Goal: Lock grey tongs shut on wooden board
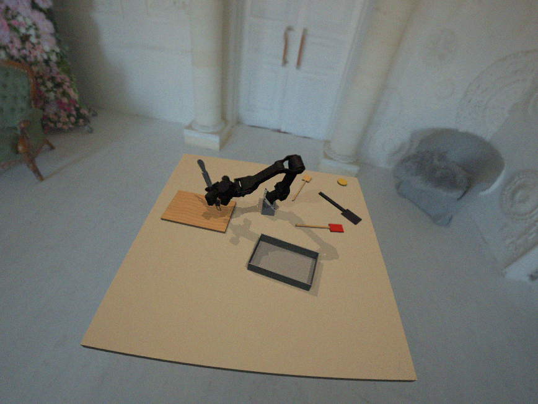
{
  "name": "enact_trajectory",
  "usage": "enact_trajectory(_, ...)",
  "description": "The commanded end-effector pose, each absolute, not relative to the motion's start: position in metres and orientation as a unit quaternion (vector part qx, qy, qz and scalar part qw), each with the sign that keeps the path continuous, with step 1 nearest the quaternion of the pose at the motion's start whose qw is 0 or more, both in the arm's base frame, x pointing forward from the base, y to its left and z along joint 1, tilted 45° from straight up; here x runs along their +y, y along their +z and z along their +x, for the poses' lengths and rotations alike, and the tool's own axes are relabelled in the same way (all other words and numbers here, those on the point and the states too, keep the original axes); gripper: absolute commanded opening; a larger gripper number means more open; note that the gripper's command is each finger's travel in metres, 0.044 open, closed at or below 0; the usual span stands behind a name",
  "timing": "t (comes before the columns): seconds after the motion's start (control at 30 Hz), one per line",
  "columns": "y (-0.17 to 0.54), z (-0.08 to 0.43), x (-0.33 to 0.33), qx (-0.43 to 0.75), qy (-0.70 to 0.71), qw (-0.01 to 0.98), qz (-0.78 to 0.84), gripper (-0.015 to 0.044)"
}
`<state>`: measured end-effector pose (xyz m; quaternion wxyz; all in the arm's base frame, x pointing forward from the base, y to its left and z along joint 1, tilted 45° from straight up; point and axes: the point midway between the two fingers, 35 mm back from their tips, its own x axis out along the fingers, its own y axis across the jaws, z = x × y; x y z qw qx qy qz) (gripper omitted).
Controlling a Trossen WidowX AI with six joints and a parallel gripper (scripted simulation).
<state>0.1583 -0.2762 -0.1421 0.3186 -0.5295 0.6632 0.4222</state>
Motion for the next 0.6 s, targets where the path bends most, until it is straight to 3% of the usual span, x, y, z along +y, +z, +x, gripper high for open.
enact_trajectory(0.0, -0.141, 0.159, -0.278, 0.667, 0.417, 0.317, -0.530, -0.0150)
enact_trajectory(0.57, -0.165, 0.163, -0.291, 0.626, 0.494, 0.368, -0.478, -0.0150)
